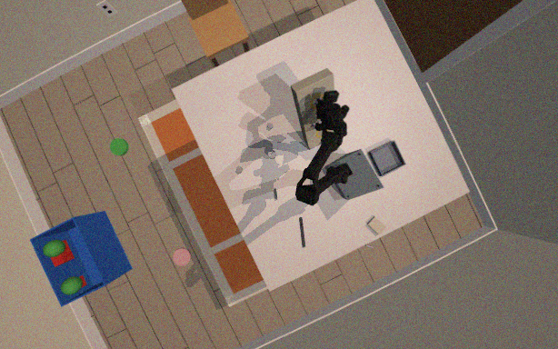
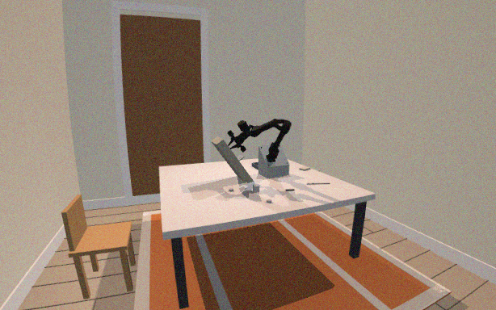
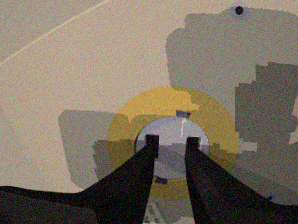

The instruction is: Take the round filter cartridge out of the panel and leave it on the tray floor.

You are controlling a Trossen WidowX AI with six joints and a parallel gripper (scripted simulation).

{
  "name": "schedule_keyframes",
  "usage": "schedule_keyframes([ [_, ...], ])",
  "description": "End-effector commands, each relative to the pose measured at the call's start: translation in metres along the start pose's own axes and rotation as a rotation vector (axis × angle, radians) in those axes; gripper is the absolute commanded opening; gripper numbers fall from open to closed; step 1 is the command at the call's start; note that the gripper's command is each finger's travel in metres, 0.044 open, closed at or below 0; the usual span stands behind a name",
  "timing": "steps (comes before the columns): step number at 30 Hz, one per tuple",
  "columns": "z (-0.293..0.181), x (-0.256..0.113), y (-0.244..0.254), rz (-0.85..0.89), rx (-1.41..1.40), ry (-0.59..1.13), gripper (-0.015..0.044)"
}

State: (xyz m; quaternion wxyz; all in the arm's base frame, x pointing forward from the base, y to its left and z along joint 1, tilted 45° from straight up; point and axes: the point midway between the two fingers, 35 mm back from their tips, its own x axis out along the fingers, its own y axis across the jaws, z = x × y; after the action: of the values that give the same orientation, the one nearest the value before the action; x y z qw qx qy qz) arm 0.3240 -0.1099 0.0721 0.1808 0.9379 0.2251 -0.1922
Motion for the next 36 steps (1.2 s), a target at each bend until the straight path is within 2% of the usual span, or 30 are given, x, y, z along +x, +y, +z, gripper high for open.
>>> schedule_keyframes([
  [1, 0.000, 0.002, 0.000, 0.000, 0.003, -0.004, 0.0093],
  [36, 0.000, 0.015, 0.000, 0.000, 0.003, -0.003, 0.0093],
])
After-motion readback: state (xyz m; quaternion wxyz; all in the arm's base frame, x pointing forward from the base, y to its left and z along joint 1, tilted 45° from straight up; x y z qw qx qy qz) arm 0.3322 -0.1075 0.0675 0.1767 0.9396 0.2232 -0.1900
